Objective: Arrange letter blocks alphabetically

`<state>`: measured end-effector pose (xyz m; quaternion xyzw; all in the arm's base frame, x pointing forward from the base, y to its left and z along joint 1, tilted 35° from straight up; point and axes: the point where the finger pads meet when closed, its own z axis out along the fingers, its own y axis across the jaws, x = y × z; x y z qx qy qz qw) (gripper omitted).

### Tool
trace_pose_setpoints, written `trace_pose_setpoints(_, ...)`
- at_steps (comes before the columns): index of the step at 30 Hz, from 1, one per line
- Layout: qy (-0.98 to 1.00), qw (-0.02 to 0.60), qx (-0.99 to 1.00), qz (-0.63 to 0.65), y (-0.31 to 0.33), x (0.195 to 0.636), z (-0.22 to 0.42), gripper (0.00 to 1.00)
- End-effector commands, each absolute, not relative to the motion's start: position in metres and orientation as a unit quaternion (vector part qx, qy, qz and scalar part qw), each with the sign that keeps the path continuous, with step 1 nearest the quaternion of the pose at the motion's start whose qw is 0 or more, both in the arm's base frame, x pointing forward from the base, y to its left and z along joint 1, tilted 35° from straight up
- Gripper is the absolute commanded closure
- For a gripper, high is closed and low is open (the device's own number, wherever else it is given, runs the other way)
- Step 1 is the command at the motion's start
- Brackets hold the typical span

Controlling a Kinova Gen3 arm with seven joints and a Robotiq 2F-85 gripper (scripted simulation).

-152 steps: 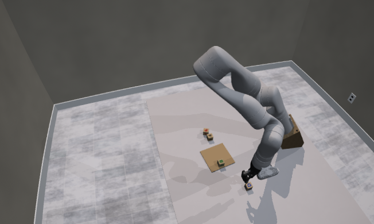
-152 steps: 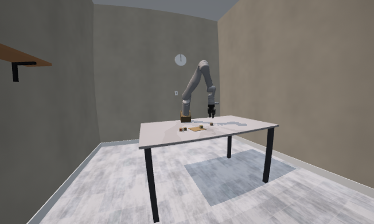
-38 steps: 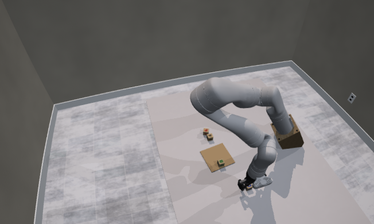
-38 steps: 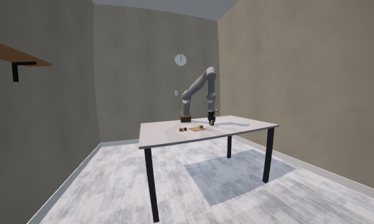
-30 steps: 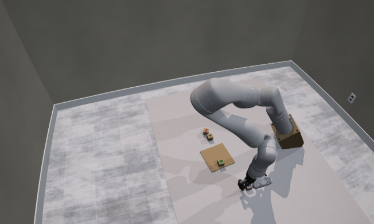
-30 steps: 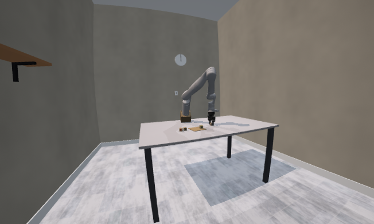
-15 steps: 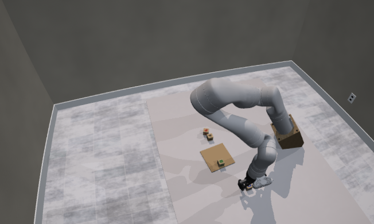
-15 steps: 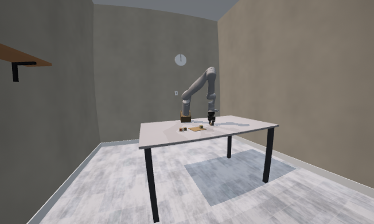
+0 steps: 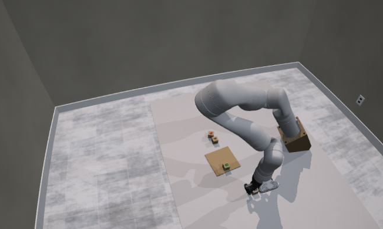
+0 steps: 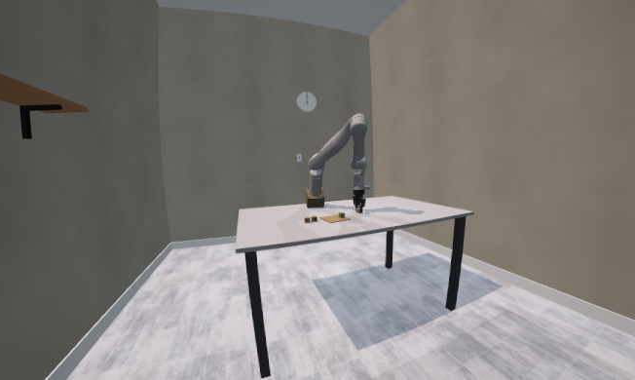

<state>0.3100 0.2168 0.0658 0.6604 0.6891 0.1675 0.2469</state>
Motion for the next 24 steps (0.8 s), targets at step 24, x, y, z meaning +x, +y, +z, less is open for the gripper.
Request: trace_pose_setpoints(24, 0.689, 0.247, 0.66, 0.168, 0.2172, 0.3099, 0.0662, 0.74)
